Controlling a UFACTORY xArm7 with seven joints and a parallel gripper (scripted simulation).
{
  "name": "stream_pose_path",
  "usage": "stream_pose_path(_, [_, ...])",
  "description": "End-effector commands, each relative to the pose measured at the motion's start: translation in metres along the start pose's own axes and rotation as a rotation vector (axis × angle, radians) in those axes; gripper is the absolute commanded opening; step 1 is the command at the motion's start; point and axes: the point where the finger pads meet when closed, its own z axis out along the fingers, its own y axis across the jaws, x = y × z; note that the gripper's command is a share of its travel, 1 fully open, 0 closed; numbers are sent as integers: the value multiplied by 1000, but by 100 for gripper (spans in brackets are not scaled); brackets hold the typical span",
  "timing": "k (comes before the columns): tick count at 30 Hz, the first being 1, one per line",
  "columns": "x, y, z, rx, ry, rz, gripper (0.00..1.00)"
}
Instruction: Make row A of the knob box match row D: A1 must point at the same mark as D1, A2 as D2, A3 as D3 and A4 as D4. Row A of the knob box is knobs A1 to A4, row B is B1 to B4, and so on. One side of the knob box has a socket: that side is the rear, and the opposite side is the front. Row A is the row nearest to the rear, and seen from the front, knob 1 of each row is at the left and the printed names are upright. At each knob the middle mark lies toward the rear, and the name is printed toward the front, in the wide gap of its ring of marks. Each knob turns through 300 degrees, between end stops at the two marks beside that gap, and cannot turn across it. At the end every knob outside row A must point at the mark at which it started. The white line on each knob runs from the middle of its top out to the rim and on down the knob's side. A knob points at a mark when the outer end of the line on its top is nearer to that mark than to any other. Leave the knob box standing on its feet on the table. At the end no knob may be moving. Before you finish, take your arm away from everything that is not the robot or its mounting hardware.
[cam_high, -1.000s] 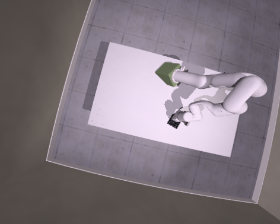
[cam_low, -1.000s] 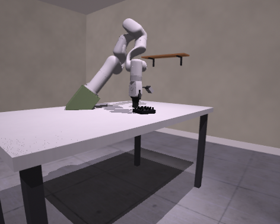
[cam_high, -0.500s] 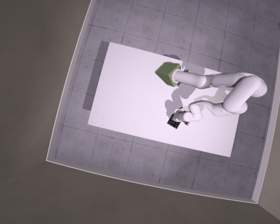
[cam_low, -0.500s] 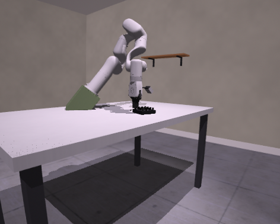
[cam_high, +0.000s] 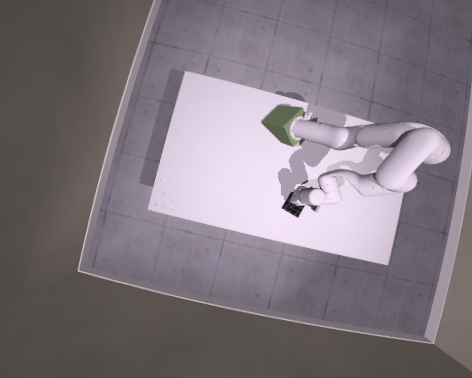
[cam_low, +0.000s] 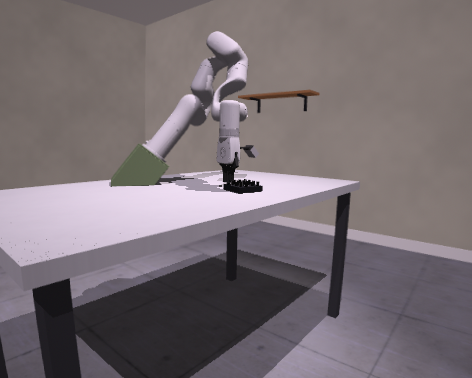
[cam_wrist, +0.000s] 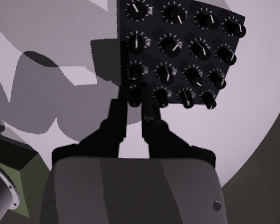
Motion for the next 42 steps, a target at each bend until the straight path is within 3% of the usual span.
stream_pose_path(1, [0,1,-1,-3,1,0,19])
stream_pose_path(24, [0,1,-2,-3,1,0,19])
stream_pose_path(42, [0,1,-35,-3,1,0,19])
